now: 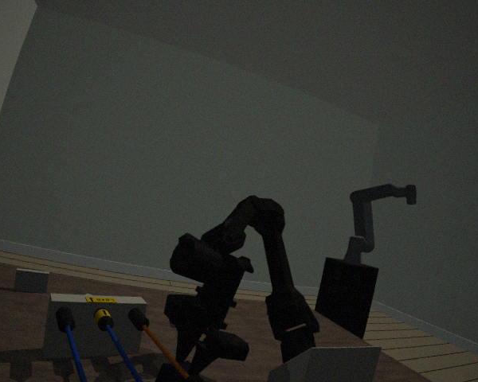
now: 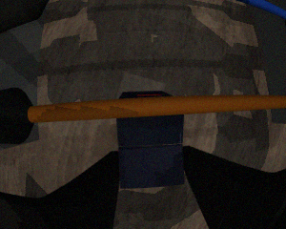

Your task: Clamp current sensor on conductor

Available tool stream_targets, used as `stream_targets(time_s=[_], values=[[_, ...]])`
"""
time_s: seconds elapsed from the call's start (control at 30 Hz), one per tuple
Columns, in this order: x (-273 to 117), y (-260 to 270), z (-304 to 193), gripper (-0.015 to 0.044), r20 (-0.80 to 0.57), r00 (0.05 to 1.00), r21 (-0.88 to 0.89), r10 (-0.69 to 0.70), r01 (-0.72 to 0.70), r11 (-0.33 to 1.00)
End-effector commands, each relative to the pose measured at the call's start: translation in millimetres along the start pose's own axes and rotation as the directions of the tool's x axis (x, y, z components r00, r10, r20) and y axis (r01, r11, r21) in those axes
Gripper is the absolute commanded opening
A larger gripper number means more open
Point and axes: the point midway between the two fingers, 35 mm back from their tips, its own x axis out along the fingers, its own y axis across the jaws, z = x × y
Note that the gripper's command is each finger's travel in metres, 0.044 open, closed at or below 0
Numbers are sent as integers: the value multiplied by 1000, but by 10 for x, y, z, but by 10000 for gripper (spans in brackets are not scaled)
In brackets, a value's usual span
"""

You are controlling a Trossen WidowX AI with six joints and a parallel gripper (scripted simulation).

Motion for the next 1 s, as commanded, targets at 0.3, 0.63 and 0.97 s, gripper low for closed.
stream_targets(time_s=[0.3, 0.63, 0.97], values=[[-82, -6, -156, 0, -2, 1000, -3, -3, 3, 1000], [-165, -5, -517, 0, -4, 1000, -4, -3, 3, 1000], [-149, -10, -518, 53, -3, 1000, -6, -6, 6, 1000]])
